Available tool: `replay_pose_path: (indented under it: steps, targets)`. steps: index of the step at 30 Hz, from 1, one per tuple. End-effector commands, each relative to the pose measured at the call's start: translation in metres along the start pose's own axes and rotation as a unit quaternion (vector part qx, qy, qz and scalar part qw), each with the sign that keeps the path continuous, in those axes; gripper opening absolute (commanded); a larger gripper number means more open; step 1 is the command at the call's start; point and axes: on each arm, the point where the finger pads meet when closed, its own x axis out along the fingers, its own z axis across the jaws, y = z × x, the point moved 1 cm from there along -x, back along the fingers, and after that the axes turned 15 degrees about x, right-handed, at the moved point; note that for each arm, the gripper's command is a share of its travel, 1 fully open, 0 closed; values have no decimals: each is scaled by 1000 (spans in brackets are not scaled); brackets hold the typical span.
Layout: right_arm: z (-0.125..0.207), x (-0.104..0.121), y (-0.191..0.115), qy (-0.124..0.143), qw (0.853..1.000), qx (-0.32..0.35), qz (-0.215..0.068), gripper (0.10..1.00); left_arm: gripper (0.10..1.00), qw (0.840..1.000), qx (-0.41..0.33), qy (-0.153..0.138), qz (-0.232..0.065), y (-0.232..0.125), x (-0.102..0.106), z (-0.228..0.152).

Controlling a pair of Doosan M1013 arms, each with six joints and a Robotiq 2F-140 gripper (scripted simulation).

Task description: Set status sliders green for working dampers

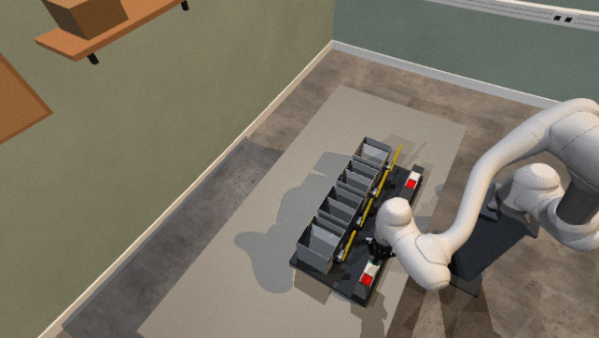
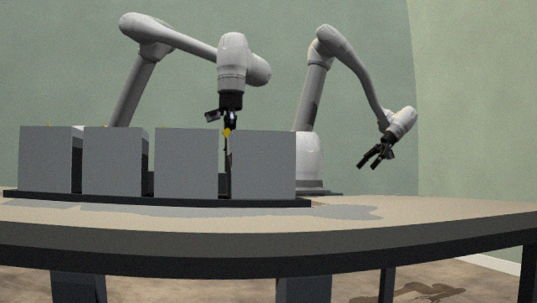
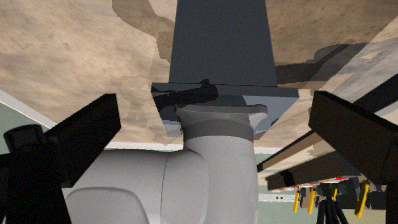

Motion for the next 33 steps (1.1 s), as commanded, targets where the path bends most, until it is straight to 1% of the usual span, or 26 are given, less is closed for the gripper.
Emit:
replay_pose_path:
  steps: [1,33]
  targets:
    - [0,-1,-2,0,1000,0,-1,99,1000,1000,0,0,0,0,0,0]
    - [5,-1,-19,0,1000,0,-1,99,1000,1000,0,0,0,0,0,0]
